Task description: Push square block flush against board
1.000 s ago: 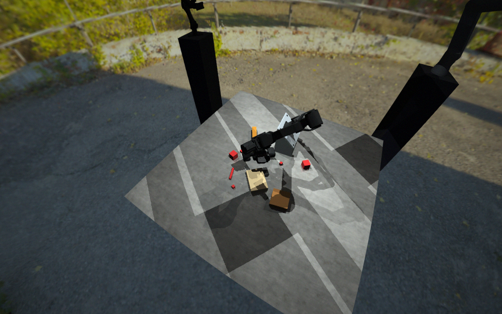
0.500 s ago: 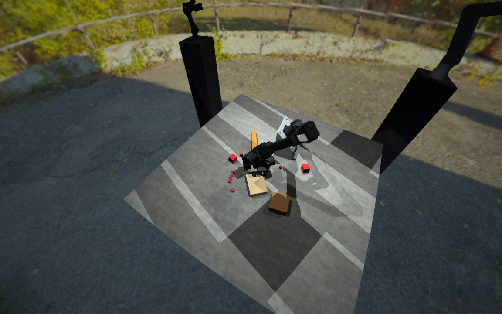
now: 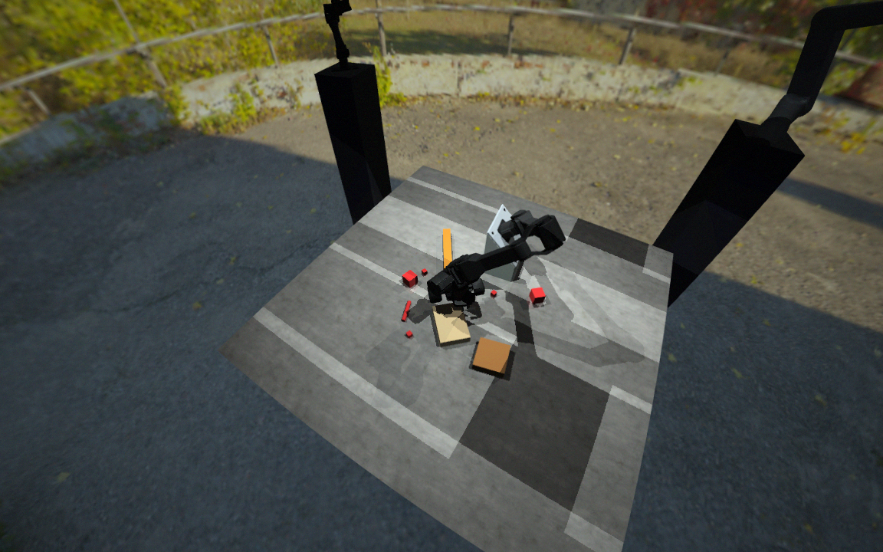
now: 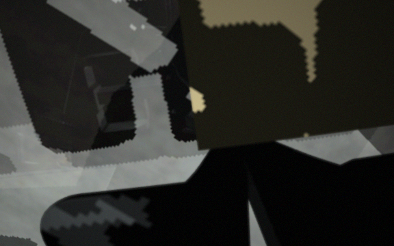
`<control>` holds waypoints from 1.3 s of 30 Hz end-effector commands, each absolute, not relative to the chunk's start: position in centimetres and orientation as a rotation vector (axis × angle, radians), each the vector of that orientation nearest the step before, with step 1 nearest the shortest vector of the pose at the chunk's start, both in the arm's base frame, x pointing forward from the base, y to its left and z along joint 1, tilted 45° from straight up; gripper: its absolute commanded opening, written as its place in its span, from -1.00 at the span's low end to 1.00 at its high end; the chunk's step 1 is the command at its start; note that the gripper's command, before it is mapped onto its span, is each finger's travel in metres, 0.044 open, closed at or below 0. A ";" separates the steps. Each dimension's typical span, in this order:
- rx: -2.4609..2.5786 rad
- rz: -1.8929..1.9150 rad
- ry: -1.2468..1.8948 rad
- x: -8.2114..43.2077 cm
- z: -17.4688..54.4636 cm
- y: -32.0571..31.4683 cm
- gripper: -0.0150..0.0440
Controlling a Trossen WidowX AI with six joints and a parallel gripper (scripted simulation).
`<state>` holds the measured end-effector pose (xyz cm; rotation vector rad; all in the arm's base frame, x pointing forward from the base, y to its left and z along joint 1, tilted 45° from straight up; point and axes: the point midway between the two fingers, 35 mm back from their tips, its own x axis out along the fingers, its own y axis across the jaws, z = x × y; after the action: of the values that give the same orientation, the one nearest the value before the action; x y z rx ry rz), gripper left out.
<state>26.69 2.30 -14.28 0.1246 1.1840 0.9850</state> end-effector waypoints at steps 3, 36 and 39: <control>0.119 0.982 1.172 28.0 -13.8 2.5 -0.49; 0.119 0.983 1.170 32.0 -11.9 4.1 -0.49; 0.119 0.983 1.169 32.4 -11.8 4.3 -0.49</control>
<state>31.45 4.09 -12.12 0.1235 1.1814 0.9823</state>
